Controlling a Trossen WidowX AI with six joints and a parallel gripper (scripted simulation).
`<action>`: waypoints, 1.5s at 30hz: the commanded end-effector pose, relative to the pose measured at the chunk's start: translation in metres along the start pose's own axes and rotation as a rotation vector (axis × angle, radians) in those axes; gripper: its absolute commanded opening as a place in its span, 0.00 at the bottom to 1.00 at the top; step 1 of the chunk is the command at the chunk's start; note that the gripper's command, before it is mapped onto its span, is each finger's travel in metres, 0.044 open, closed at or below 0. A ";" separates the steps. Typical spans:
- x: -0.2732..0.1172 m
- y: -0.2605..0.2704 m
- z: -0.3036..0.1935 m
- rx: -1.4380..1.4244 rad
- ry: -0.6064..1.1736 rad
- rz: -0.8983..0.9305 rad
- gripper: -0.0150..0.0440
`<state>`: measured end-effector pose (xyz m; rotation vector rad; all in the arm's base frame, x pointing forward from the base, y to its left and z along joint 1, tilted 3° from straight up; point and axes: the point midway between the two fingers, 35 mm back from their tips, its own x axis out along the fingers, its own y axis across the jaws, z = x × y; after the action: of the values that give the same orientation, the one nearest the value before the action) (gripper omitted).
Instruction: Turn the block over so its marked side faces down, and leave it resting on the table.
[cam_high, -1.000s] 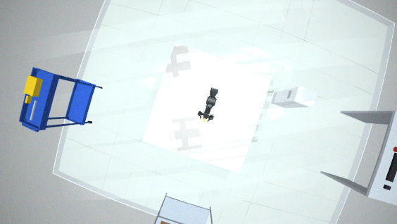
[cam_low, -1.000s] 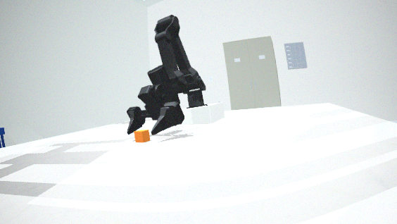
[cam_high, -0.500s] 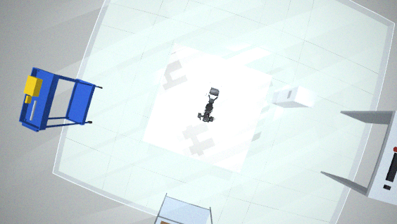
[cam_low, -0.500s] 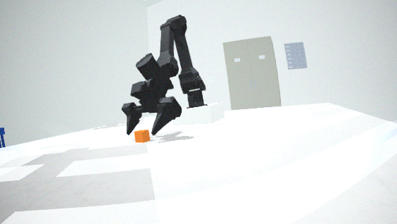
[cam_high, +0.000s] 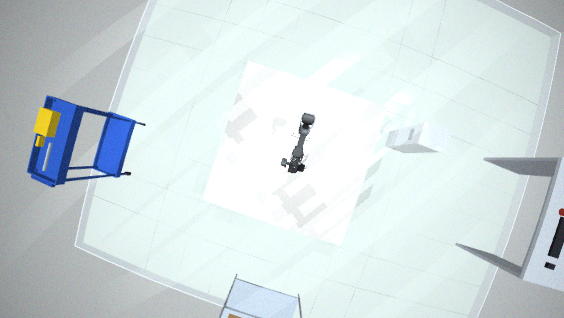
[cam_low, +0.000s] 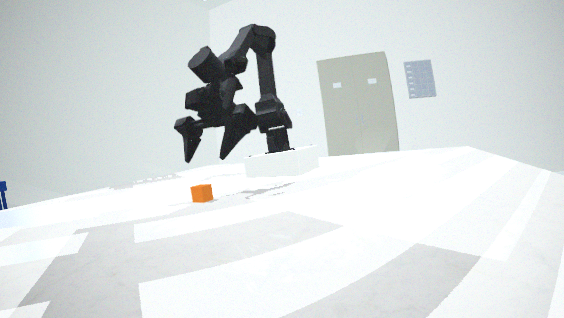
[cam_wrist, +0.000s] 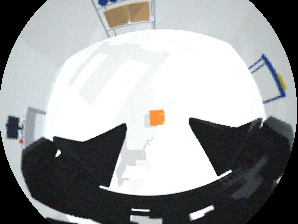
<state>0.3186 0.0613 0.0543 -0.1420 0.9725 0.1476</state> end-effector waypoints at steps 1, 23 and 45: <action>-0.011 -0.001 -0.001 0.008 0.021 -0.007 1.00; -0.007 -0.003 0.043 0.010 0.538 -0.005 1.00; 0.036 -0.003 0.017 0.010 0.538 -0.005 1.00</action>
<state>0.3544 0.0638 0.0420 -0.1806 1.4945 0.0968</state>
